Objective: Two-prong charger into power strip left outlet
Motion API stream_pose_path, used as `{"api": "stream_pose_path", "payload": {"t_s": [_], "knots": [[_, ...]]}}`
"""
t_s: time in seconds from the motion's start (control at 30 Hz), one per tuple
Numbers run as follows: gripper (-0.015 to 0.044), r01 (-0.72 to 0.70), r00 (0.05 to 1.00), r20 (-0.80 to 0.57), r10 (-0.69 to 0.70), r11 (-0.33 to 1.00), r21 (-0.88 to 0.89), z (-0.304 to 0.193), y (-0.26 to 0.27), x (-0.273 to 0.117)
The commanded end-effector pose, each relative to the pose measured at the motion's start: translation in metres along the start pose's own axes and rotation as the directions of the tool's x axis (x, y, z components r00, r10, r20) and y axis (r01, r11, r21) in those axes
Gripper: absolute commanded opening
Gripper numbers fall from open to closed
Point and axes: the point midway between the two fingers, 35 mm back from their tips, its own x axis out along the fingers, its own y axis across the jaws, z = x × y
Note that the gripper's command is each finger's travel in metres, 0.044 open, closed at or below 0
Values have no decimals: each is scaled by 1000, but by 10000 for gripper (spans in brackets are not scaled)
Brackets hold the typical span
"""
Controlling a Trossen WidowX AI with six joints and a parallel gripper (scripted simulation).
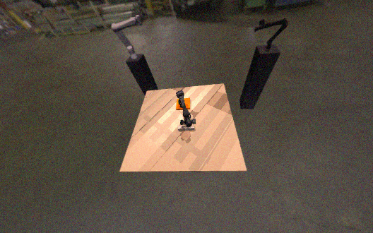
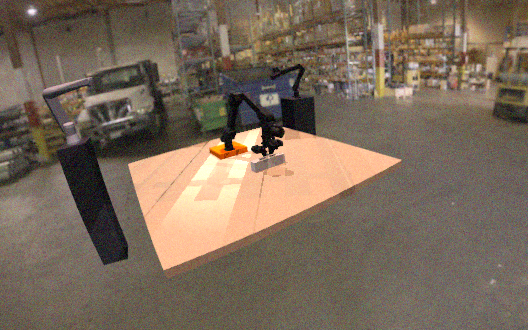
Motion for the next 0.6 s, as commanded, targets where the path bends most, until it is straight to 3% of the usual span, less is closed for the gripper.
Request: {"api": "stream_pose_path", "payload": {"t_s": [0.0, 0.57], "knots": [[0, -4, 1000, 31, 4, 1000, -3, 7, 1, -1], [0, -1, 1000, 4, 1, 1000, 0, 0, 0, 0]]}}
